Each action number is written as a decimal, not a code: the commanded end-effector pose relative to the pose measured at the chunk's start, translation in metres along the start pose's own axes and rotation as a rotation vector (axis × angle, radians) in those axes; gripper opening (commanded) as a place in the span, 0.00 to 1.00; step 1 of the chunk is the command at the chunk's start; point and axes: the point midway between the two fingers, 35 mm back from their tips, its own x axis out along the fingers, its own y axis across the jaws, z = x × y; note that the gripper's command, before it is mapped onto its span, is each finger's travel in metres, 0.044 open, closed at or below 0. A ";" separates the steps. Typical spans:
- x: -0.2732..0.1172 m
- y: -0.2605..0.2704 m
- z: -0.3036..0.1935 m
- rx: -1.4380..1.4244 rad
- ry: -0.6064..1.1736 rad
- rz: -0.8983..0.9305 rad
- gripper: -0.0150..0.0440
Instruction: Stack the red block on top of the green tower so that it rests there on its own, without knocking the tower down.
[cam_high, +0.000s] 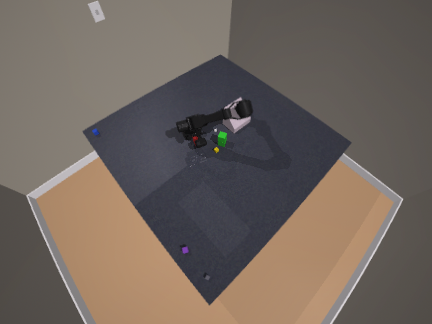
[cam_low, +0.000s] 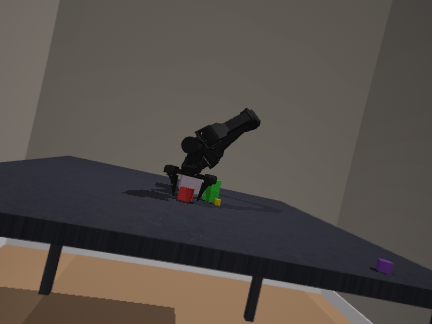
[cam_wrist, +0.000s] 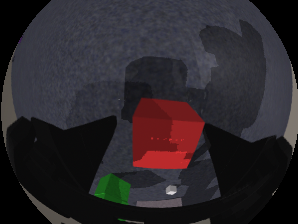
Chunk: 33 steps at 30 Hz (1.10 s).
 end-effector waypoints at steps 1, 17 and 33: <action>0.002 0.000 0.000 0.005 -0.001 0.004 1.00; 0.002 0.000 0.000 0.005 -0.001 0.004 0.69; -0.024 -0.001 0.000 0.005 -0.001 0.003 0.25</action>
